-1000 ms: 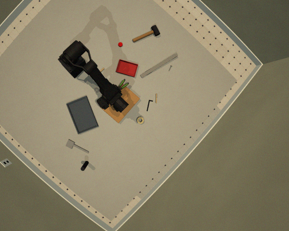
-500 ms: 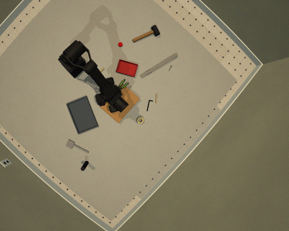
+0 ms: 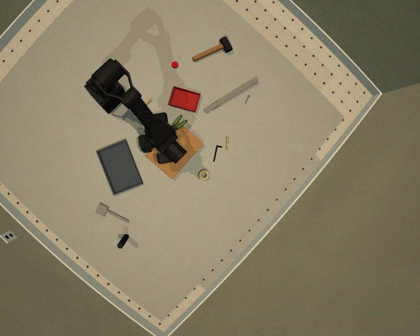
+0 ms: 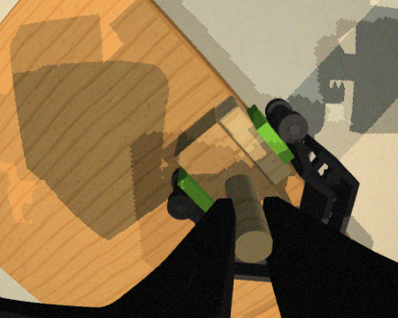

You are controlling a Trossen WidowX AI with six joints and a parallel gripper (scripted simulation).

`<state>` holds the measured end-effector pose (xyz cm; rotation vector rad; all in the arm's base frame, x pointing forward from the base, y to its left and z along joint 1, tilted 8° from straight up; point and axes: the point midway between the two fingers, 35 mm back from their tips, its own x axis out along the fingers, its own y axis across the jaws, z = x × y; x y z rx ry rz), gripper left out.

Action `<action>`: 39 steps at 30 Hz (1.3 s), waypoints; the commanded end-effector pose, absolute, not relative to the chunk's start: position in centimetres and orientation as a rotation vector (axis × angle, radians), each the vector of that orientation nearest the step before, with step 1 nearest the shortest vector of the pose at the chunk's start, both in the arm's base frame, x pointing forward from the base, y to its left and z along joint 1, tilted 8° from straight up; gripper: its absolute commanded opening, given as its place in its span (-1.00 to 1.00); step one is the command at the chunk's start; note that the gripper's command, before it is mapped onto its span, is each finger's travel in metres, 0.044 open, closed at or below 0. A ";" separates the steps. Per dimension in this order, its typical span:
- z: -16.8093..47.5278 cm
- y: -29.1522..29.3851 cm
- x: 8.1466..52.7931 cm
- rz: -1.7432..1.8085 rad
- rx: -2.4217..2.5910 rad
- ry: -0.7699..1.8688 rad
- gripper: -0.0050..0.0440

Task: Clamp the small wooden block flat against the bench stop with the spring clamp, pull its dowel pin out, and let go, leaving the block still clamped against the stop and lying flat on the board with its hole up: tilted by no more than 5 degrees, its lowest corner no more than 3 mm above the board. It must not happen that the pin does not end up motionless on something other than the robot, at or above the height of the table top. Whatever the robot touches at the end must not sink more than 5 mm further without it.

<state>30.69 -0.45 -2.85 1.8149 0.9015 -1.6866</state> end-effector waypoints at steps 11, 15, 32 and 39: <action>-2.6 -0.5 30.8 -1.578 1.723 0.992 -0.80; -2.6 -0.5 30.8 -1.514 1.666 1.044 -0.80; -2.5 -0.5 30.8 -1.168 1.347 1.273 -0.80; -2.5 -0.5 30.8 -0.988 1.177 1.363 -0.80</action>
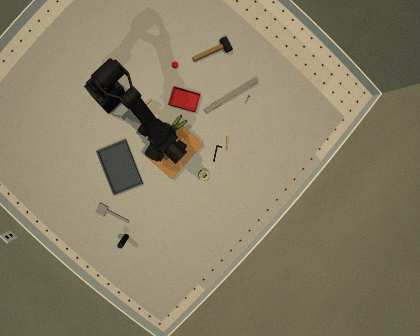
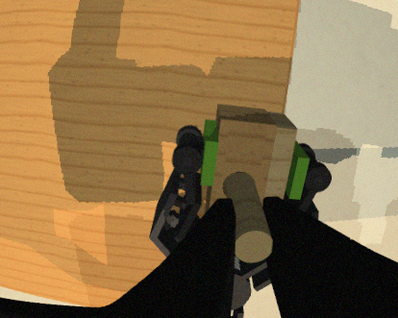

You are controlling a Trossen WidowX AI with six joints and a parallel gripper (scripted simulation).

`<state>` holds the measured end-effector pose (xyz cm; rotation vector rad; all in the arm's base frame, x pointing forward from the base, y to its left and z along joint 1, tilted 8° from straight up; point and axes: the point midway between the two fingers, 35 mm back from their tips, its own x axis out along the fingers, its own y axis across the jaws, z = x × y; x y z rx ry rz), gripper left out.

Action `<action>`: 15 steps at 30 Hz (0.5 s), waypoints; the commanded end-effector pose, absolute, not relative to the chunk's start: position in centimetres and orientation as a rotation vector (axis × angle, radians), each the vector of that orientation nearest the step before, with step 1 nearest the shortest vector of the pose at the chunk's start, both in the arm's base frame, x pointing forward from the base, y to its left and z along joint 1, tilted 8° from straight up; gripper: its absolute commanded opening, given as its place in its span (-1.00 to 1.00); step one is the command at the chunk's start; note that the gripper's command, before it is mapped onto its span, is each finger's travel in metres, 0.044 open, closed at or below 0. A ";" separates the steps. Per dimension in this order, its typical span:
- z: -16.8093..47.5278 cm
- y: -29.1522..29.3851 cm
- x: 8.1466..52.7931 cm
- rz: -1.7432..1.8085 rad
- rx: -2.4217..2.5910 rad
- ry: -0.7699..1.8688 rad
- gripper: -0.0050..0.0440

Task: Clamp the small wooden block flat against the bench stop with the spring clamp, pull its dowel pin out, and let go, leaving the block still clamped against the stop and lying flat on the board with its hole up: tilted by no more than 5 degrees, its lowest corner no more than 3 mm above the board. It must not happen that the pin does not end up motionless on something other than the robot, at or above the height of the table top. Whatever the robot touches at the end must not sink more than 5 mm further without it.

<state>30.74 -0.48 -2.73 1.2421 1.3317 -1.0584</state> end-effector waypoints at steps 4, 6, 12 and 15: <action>-2.5 -0.5 30.8 -0.937 1.129 1.384 -0.80; -2.5 -0.5 30.8 -0.890 1.084 1.404 -0.80; -2.5 -0.5 30.8 -0.751 0.950 1.453 -0.80; -2.4 -0.5 30.8 -0.690 0.892 1.471 -0.80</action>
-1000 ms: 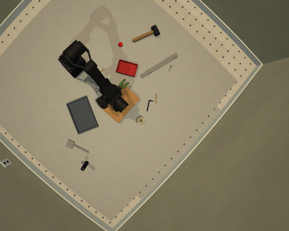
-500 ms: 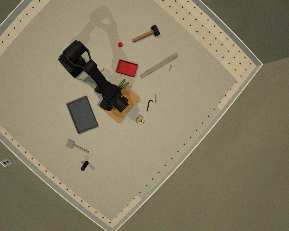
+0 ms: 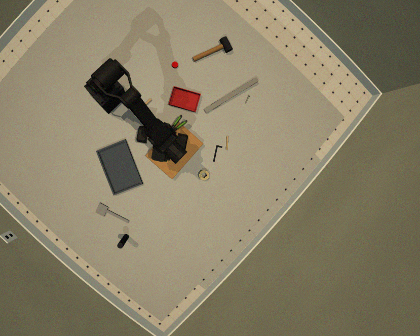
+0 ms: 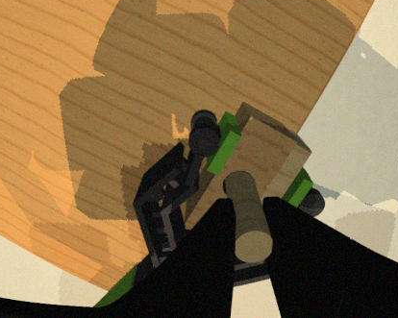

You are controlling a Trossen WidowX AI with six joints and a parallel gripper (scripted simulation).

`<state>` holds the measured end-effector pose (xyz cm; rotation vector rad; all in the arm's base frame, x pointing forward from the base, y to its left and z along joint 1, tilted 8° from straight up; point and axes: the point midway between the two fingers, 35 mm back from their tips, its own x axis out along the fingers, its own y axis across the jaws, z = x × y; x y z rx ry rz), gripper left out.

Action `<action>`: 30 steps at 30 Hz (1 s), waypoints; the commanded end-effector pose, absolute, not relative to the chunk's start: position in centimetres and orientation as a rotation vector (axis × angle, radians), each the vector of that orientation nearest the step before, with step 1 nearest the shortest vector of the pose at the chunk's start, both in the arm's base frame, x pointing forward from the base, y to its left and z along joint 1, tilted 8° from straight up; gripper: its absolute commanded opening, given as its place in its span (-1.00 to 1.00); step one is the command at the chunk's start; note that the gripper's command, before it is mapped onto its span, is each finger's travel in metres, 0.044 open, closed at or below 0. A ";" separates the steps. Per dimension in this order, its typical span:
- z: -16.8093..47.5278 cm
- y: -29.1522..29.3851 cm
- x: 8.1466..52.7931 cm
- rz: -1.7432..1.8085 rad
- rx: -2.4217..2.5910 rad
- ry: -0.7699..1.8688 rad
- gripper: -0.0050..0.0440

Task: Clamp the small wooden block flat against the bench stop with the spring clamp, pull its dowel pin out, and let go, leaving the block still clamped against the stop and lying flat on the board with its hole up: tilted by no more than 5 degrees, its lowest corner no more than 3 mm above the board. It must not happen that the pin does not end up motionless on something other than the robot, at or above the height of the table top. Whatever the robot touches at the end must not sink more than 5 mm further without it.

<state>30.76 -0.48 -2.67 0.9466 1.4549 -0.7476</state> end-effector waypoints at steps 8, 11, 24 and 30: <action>-2.4 -0.5 30.8 -0.626 0.830 1.489 -0.80; -2.4 -0.5 30.8 -0.613 0.817 1.492 -0.80; -2.4 -0.5 30.8 -0.671 0.873 1.477 -0.80; -2.4 -0.5 30.8 -0.743 0.943 1.456 -0.80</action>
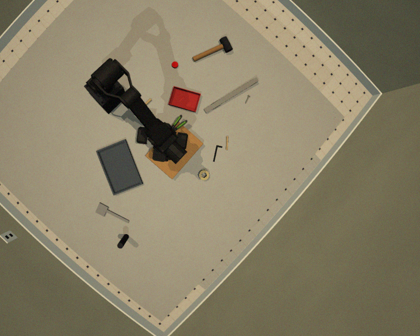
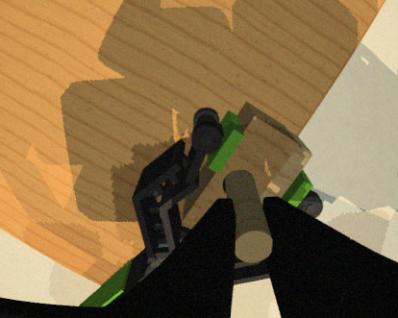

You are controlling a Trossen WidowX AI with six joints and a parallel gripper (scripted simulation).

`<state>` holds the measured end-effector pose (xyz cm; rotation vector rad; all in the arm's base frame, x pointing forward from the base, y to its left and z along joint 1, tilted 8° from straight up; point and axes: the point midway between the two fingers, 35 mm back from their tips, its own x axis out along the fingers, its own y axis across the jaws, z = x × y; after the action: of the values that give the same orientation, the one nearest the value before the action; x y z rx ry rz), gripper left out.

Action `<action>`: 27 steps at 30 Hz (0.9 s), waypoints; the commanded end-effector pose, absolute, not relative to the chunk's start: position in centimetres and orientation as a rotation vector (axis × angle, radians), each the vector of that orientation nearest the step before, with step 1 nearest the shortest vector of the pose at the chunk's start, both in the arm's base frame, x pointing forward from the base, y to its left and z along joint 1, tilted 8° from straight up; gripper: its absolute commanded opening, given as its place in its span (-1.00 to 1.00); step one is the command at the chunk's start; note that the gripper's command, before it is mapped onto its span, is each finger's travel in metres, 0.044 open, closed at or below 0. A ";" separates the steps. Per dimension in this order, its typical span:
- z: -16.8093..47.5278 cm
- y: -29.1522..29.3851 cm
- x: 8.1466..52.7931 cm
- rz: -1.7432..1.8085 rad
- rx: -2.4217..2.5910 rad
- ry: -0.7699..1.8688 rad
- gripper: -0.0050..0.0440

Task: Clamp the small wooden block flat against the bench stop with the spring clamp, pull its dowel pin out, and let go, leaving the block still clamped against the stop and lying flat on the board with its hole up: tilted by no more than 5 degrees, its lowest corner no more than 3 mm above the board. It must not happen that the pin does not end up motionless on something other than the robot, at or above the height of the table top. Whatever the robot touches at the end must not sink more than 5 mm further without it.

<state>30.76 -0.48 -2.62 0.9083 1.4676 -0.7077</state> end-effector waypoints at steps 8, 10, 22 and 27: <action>-2.3 -0.5 30.8 -0.886 1.080 1.405 -0.80; -2.3 -0.5 30.8 -0.907 1.101 1.397 -0.80; -2.3 -0.5 30.8 -1.202 1.379 1.254 -0.80; -2.3 -0.5 30.8 -1.280 1.451 1.208 -0.80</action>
<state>30.72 -0.50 -2.51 1.4069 1.2378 -1.2346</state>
